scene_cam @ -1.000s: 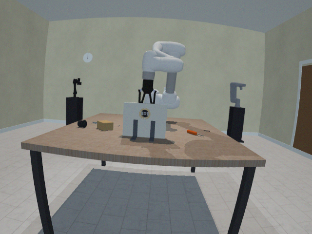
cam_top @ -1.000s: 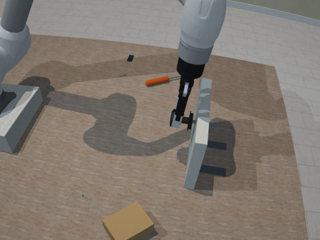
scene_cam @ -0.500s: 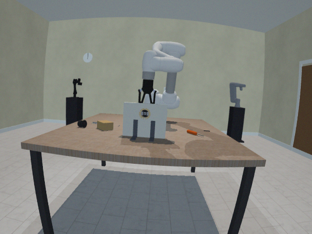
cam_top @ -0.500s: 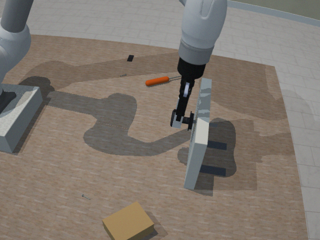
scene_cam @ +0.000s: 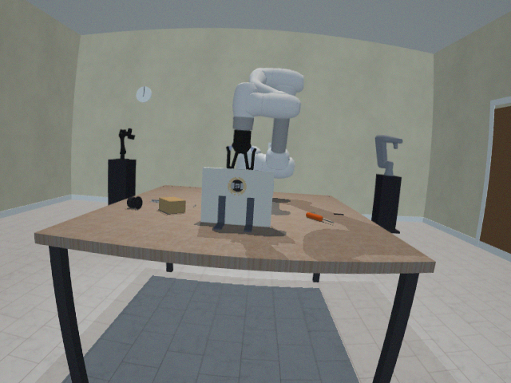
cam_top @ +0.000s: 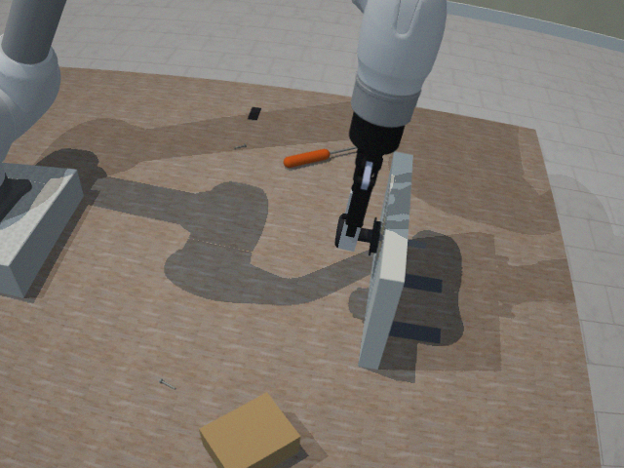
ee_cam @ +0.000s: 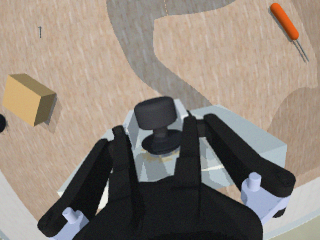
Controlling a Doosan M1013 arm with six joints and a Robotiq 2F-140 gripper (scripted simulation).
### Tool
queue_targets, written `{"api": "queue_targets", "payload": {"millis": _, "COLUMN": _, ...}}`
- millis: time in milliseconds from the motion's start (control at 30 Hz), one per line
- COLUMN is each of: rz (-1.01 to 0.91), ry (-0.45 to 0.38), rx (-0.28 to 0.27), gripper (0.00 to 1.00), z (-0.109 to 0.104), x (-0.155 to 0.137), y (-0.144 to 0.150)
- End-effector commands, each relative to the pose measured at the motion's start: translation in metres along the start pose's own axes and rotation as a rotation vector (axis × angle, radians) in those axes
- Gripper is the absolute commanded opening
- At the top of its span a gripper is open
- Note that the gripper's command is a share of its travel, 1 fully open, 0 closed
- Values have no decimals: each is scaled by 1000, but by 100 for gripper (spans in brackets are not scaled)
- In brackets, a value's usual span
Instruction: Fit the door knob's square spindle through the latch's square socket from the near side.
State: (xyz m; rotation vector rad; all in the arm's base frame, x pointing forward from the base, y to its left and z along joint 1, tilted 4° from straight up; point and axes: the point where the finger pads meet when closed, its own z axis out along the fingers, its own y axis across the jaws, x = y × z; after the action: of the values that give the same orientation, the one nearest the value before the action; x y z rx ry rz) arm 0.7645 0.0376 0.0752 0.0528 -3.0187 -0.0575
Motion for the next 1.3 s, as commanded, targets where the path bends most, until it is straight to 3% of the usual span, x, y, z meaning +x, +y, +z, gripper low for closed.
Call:
{"api": "queue_targets", "payload": {"millis": 0, "rz": 0, "ry": 0, "rx": 0, "gripper": 42, "z": 0, "x": 0, "y": 0}}
{"api": "queue_targets", "payload": {"millis": 1267, "rz": 0, "ry": 0, "rx": 0, "gripper": 42, "z": -1, "x": -5, "y": 0}}
